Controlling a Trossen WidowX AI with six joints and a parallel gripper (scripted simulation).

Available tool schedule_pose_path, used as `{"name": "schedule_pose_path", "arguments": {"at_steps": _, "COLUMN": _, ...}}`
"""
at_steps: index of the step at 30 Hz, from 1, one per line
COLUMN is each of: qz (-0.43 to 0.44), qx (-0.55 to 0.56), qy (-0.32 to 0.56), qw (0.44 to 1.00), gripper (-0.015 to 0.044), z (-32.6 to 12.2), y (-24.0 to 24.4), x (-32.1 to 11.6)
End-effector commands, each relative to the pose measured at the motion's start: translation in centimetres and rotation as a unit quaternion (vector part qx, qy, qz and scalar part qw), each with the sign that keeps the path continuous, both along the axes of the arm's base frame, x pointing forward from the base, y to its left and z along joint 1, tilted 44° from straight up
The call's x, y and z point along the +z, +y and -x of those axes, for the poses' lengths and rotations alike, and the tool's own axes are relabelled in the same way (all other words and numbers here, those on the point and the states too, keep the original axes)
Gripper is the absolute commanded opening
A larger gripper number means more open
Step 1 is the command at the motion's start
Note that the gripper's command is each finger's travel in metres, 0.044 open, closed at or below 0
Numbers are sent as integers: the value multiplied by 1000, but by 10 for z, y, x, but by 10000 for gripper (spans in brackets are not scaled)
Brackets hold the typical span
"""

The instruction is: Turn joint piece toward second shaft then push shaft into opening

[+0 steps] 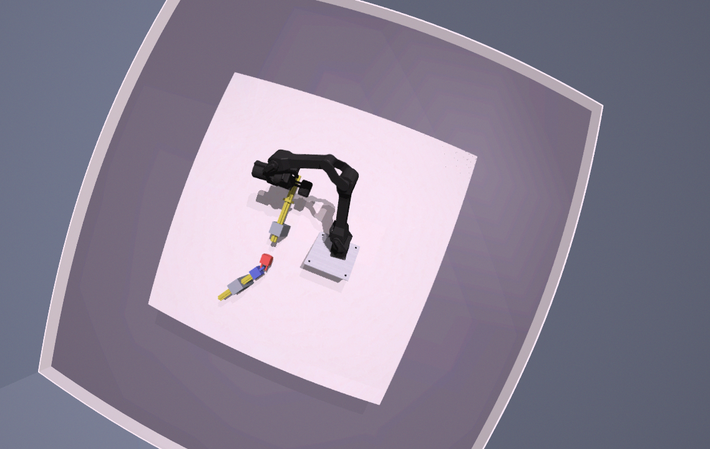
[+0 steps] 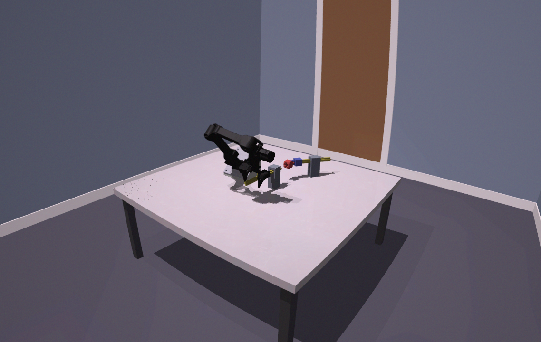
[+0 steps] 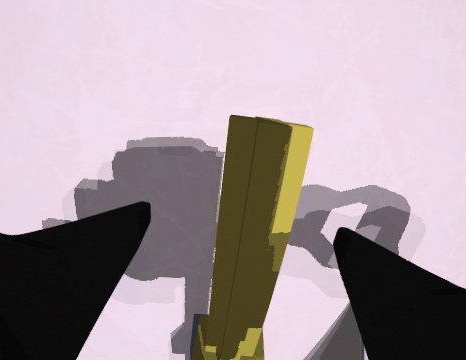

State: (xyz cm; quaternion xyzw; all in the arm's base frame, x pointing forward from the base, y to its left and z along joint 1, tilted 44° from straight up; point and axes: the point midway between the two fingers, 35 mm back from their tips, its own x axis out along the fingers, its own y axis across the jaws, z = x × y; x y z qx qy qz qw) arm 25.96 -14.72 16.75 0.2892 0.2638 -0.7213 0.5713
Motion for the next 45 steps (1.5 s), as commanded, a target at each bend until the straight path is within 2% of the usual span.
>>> {"name": "schedule_pose_path", "arguments": {"at_steps": 1, "qz": 2, "qx": 0, "qy": 3, "qw": 1000, "gripper": 440, "z": 3, "y": -6, "x": -5}}
{"name": "schedule_pose_path", "arguments": {"at_steps": 5, "qz": 2, "qx": 0, "qy": 3, "qw": 1000, "gripper": 440, "z": 4, "y": -9, "x": -8}}
{"name": "schedule_pose_path", "arguments": {"at_steps": 18, "qz": 2, "qx": 0, "qy": 3, "qw": 1000, "gripper": 102, "z": 4, "y": -9, "x": -8}}
{"name": "schedule_pose_path", "arguments": {"at_steps": 30, "qz": 2, "qx": 0, "qy": 3, "qw": 1000, "gripper": 102, "z": 4, "y": -9, "x": -8}}
{"name": "schedule_pose_path", "arguments": {"at_steps": 32, "qz": 2, "qx": 0, "qy": 3, "qw": 1000, "gripper": 67, "z": 4, "y": -9, "x": -8}}
{"name": "schedule_pose_path", "arguments": {"at_steps": 45, "qz": 5, "qx": 20, "qy": -17, "qw": 1000, "gripper": 67, "z": 3, "y": -8, "x": -7}}
